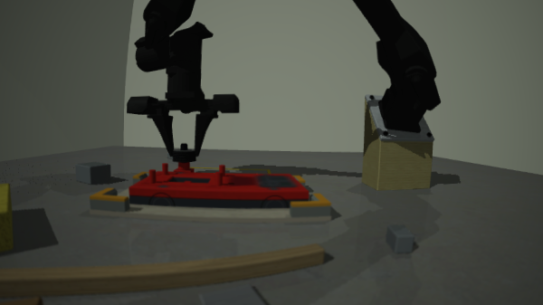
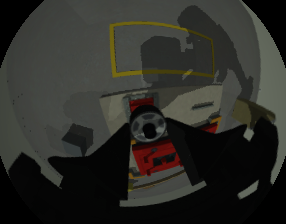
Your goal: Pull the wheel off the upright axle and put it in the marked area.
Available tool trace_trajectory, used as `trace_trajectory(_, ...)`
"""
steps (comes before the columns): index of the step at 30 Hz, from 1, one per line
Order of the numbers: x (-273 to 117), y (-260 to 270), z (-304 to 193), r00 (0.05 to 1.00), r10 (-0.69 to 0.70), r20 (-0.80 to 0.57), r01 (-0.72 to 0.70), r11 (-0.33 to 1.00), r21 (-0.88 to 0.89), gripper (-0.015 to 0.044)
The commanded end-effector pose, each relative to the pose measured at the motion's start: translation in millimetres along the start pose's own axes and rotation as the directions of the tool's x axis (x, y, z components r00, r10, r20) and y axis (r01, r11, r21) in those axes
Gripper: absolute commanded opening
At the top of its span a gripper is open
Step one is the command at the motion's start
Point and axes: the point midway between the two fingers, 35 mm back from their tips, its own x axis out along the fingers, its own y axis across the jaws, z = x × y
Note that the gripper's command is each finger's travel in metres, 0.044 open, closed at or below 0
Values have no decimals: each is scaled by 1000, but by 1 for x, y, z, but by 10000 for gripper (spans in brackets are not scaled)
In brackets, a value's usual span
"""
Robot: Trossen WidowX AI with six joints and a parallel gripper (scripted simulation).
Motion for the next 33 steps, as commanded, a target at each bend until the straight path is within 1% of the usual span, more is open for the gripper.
trace_trajectory(1,-17,-2,3,1000,20,6,-20,1000,24,0)
trace_trajectory(33,-28,-2,3,1000,23,6,-23,999,25,0)
